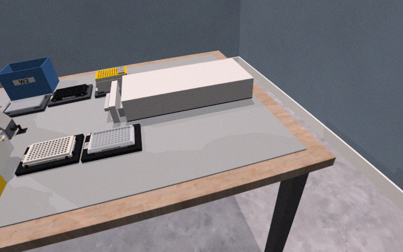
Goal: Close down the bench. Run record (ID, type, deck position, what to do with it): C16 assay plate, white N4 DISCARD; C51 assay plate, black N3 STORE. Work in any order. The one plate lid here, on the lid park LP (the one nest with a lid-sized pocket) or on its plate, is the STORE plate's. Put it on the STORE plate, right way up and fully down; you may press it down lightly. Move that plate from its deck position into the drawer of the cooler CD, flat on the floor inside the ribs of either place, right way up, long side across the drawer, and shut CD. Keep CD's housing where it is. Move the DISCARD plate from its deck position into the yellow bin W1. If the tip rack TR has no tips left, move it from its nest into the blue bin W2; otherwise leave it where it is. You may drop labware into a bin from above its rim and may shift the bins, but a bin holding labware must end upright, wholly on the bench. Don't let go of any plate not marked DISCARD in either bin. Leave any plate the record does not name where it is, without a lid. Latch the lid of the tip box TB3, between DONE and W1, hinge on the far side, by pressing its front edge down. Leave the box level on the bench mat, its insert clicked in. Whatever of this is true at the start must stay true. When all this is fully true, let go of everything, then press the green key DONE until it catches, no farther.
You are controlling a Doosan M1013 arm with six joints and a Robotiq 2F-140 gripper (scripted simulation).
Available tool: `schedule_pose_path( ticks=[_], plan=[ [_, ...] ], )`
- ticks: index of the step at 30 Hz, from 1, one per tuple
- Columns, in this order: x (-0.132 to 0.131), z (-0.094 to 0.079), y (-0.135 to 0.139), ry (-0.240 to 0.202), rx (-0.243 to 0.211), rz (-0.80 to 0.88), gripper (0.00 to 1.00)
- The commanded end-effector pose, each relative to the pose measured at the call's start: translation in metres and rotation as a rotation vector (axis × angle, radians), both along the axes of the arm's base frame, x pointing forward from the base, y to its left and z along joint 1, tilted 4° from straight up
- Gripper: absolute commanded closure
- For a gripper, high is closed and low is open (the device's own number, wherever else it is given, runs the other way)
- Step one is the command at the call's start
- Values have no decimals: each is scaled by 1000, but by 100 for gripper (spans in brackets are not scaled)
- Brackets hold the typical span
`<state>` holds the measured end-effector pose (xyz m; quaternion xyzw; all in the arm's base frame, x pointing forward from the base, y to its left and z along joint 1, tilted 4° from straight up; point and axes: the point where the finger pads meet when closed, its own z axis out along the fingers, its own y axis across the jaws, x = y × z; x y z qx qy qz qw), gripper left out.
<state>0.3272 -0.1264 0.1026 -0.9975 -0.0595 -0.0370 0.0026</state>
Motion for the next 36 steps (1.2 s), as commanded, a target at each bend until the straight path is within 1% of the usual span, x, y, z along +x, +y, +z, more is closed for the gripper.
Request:
schedule_pose_path(
  ticks=[1, 4, 19, 21, 36],
  plan=[
    [0, -3, 0, 0, 0, 0, 100],
    [0, -4, 0, 0, 0, 0, 100],
    [2, -24, 0, 0, 0, 0, 100],
    [2, -24, 0, 0, 0, 0, 100],
    [3, -44, 0, 0, 0, 0, 100]
  ],
)
